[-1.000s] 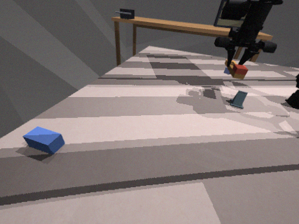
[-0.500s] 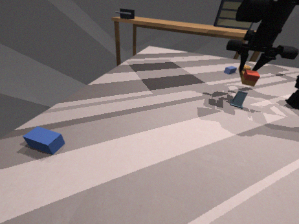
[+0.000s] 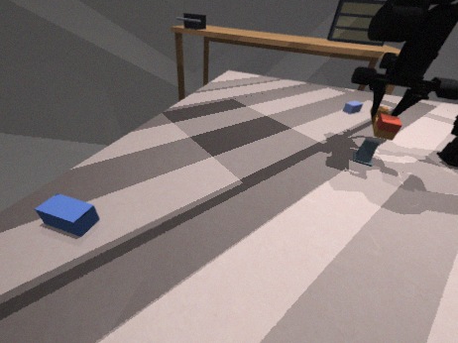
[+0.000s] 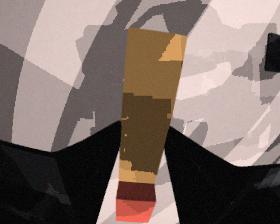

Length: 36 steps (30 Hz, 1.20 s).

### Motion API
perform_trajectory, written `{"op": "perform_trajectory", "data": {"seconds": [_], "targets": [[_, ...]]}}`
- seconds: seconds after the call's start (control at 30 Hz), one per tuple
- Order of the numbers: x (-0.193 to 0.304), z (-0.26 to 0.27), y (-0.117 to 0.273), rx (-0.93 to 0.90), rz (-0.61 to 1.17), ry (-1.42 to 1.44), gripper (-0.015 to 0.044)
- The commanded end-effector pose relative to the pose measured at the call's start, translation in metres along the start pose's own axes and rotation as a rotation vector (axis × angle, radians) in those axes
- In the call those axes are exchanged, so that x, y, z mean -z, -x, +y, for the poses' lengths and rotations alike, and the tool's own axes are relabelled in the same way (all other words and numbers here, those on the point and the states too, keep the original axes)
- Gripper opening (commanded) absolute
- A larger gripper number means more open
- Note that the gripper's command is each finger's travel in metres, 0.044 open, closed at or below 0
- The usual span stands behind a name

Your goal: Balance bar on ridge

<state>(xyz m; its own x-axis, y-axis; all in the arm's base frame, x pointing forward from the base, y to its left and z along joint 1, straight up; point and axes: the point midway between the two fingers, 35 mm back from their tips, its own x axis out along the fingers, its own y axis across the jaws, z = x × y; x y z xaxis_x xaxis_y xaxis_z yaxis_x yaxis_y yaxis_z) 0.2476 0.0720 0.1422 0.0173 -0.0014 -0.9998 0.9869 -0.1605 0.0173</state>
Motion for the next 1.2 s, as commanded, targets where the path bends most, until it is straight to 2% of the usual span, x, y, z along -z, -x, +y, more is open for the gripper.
{"op": "perform_trajectory", "data": {"seconds": [0.0, 0.53, 1.17], "targets": [[0.001, 0.000, -0.006, -0.001, 0.007, -0.004, 0.0000], [0.000, -0.001, -0.031, -0.001, 0.007, -0.005, 0.0000], [0.000, -0.001, -0.032, -0.001, 0.007, -0.005, 0.0000]]}}
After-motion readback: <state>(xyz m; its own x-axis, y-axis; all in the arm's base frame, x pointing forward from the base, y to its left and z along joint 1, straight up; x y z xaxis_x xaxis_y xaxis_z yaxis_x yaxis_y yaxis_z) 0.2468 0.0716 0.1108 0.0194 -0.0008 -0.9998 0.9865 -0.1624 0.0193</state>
